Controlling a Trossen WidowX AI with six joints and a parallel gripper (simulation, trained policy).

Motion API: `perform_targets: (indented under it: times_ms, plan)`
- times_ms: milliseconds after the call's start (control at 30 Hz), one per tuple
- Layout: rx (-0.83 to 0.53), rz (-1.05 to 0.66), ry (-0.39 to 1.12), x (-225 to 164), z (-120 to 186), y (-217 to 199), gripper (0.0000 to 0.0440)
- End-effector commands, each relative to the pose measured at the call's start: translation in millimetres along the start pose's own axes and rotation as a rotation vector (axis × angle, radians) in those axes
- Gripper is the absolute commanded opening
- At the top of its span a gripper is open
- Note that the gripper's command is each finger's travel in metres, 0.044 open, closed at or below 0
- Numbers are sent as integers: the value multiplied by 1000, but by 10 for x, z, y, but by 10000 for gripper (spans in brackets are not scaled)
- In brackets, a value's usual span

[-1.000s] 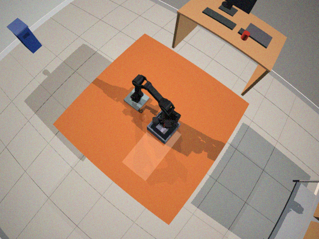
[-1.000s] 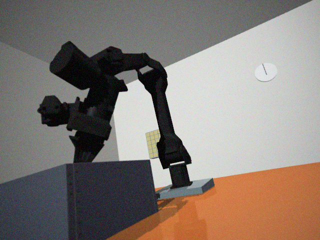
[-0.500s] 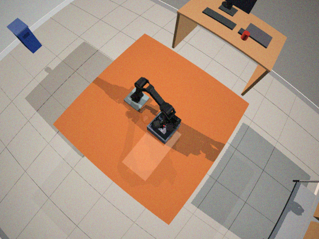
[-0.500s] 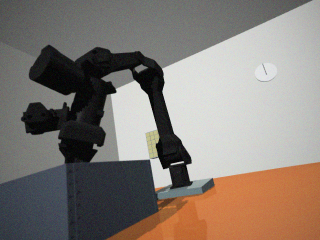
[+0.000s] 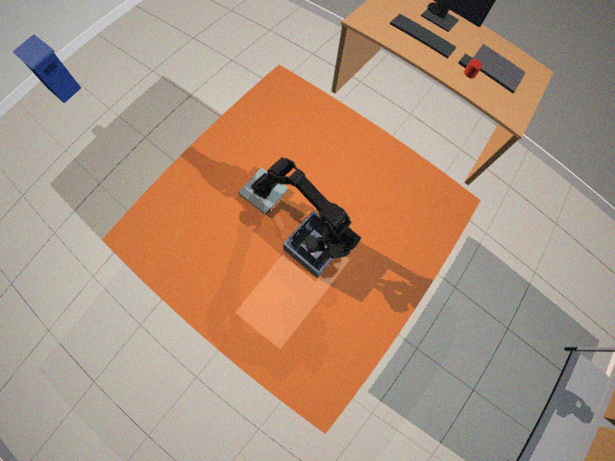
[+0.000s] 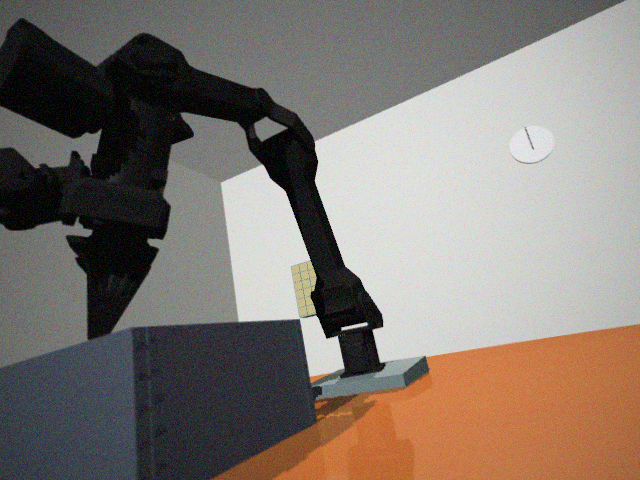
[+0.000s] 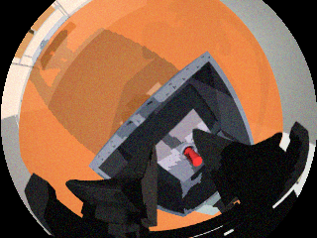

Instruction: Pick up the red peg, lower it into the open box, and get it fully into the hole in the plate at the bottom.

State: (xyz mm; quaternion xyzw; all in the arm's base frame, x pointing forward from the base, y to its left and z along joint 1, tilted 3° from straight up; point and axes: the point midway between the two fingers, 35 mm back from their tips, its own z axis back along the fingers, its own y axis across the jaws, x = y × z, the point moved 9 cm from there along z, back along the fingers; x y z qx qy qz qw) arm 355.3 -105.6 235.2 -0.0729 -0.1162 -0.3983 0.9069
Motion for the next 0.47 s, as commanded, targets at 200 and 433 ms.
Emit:
perform_targets:
  times_ms: [200,433]
  plan:
    - [-13,-26,79,179,185,136,186]
    - [-37,-43,141,236,296,241,193]
